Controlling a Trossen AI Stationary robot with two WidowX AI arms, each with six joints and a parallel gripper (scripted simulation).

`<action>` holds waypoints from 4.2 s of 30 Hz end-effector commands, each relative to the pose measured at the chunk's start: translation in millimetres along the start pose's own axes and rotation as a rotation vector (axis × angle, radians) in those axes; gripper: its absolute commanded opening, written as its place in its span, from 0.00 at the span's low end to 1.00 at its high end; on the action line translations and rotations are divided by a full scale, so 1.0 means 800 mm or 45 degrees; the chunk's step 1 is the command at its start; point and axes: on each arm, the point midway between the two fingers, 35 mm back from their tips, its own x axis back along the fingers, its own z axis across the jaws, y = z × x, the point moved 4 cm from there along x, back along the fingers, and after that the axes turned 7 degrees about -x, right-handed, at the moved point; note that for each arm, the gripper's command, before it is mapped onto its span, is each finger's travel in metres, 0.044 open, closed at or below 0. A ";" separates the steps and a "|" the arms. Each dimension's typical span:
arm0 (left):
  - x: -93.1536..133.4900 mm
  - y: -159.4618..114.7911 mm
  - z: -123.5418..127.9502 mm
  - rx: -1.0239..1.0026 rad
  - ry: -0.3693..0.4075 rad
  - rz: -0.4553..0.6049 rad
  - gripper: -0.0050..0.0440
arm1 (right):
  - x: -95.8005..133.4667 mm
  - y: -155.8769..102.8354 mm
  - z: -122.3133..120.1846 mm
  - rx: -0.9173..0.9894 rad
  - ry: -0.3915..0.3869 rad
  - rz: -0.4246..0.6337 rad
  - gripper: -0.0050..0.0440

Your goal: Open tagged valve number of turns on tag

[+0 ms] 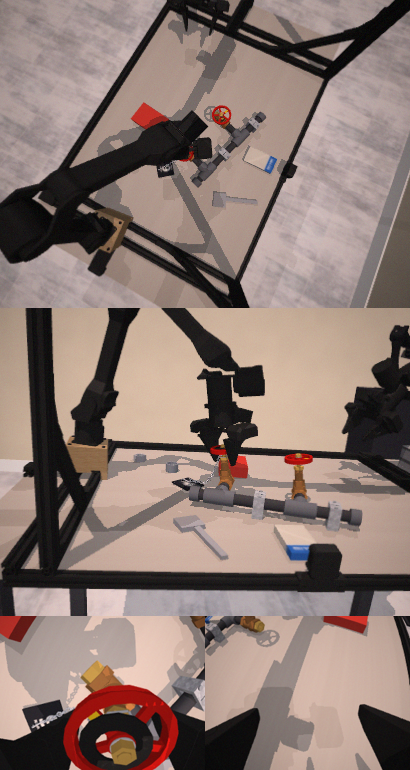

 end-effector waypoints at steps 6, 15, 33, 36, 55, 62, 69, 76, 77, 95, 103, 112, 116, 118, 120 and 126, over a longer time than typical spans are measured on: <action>0.000 0.000 0.000 -0.005 0.000 0.000 0.64 | 0.000 0.000 0.000 0.000 0.000 0.000 0.92; 0.000 0.000 0.000 -0.005 0.000 0.000 0.92 | 0.000 0.000 0.000 0.000 0.000 0.000 0.92; 0.000 0.000 0.000 -1.275 0.000 0.001 0.92 | 0.000 0.000 0.000 0.000 0.000 0.000 0.92; 0.000 0.000 0.000 -1.513 0.000 0.001 0.92 | 0.000 0.000 0.000 0.000 0.000 0.000 0.92; 0.001 0.000 0.000 -2.160 0.000 0.000 0.72 | 0.000 0.000 0.000 0.000 0.000 0.000 0.92; 0.001 0.000 0.000 -2.160 0.000 0.000 0.53 | 0.000 0.000 0.000 0.000 0.000 0.000 0.92; 0.000 0.000 0.000 -1.682 -0.001 0.000 0.23 | 0.000 0.000 0.000 0.000 0.000 0.000 0.92; 0.000 0.000 0.000 -1.129 0.000 0.000 0.10 | 0.000 0.000 0.000 0.000 0.000 0.000 0.92; 0.000 0.000 0.000 -1.051 0.000 0.000 0.10 | 0.000 0.000 0.000 0.000 0.000 0.000 0.92; 0.000 0.000 0.000 0.053 0.001 -0.001 0.10 | 0.000 0.000 0.000 0.000 0.000 0.000 0.92; 0.000 0.000 0.000 0.017 0.000 0.000 0.40 | 0.000 0.000 0.000 0.000 0.000 0.000 0.92; 0.000 0.000 0.000 0.017 0.000 0.000 0.84 | 0.000 0.000 0.000 0.000 0.000 0.000 0.92; 0.000 0.000 0.000 0.017 0.000 0.000 0.92 | 0.000 0.000 0.000 0.000 0.000 0.000 0.92; 0.000 0.000 0.000 0.017 0.000 0.000 0.92 | 0.000 0.000 0.000 0.000 0.000 0.000 0.92; 0.000 0.000 0.000 -0.061 0.000 0.000 0.92 | 0.000 0.000 0.000 0.000 0.000 0.000 0.92; 0.000 0.000 0.000 -0.620 0.000 0.000 0.92 | 0.000 0.000 0.000 0.000 0.000 0.000 0.92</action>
